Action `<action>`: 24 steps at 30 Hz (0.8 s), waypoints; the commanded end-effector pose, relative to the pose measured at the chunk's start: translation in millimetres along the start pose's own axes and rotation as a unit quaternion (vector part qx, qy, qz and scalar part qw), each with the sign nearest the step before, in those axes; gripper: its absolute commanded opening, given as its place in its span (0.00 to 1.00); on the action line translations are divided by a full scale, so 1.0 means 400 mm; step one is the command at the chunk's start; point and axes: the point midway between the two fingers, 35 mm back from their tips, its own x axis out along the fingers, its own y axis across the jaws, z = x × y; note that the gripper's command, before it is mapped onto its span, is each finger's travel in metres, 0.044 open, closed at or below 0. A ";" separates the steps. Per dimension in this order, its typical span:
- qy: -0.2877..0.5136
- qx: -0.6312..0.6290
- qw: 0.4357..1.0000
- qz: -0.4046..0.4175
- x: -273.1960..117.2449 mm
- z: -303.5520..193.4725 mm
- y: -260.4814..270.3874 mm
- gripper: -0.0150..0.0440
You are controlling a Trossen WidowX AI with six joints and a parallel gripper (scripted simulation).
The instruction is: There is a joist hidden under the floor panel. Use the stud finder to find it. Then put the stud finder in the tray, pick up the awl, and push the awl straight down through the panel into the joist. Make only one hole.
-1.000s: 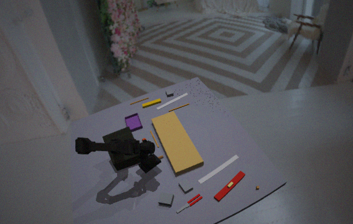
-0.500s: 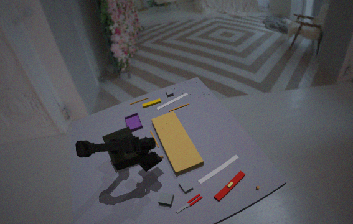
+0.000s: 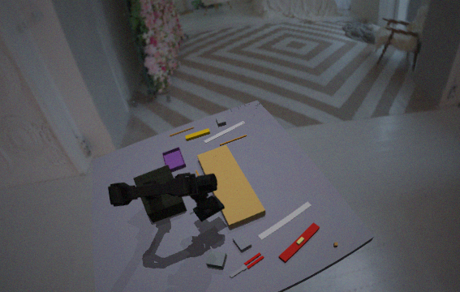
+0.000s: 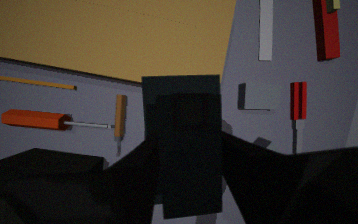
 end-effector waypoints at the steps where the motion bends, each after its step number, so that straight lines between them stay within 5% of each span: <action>1: -0.002 0.018 1.000 -0.006 0.005 0.049 -0.024 0.25; 24: -0.008 0.101 0.994 -0.030 0.073 0.293 -0.081 0.25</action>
